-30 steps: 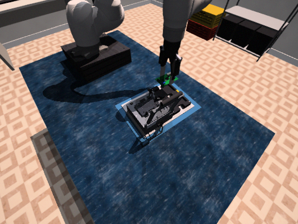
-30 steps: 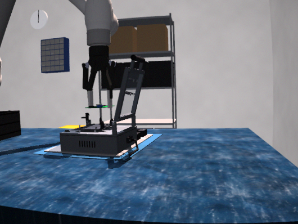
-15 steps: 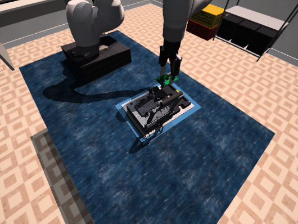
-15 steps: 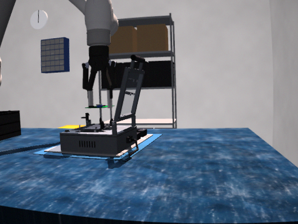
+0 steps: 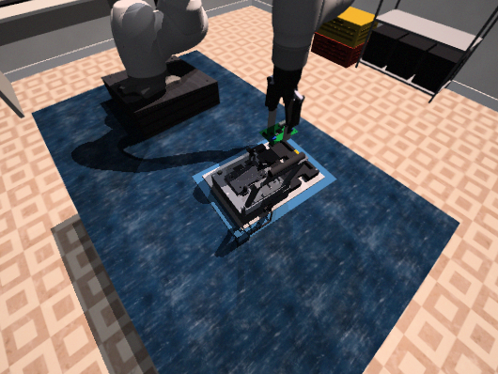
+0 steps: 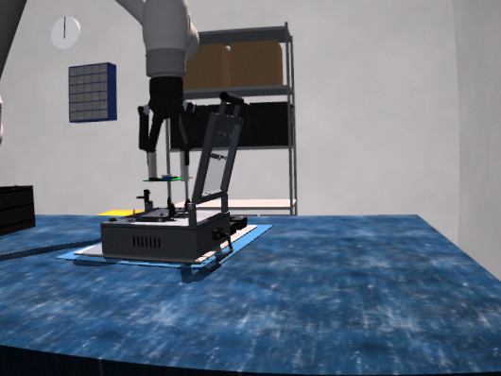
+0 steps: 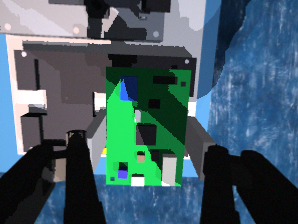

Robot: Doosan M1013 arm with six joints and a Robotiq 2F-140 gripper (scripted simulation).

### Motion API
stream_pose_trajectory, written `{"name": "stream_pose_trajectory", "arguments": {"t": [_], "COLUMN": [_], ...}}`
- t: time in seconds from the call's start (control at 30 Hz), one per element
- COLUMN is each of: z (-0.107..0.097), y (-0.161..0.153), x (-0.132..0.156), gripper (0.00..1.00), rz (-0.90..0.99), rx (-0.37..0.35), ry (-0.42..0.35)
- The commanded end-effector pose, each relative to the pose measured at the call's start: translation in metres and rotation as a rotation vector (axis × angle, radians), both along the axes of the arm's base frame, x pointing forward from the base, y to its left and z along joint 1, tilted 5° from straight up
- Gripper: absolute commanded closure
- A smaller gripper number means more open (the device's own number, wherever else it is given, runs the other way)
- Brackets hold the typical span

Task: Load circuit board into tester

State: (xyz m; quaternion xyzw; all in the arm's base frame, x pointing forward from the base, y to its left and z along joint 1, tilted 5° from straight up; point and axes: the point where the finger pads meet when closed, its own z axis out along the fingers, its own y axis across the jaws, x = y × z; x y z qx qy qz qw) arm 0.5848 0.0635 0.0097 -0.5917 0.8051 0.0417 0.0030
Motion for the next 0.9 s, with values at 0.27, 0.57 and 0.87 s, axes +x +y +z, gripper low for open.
{"name": "stream_pose_trajectory", "arguments": {"t": [0.27,0.57,0.87], "z": [0.000,0.000,0.000], "y": [-0.003,-0.012,-0.028], "x": [0.000,0.000,0.001], "gripper": [0.54,0.54,0.54], "rz": [0.000,0.000,0.000], "rx": [0.000,0.000,0.000], "ry": [0.000,0.000,0.000]}}
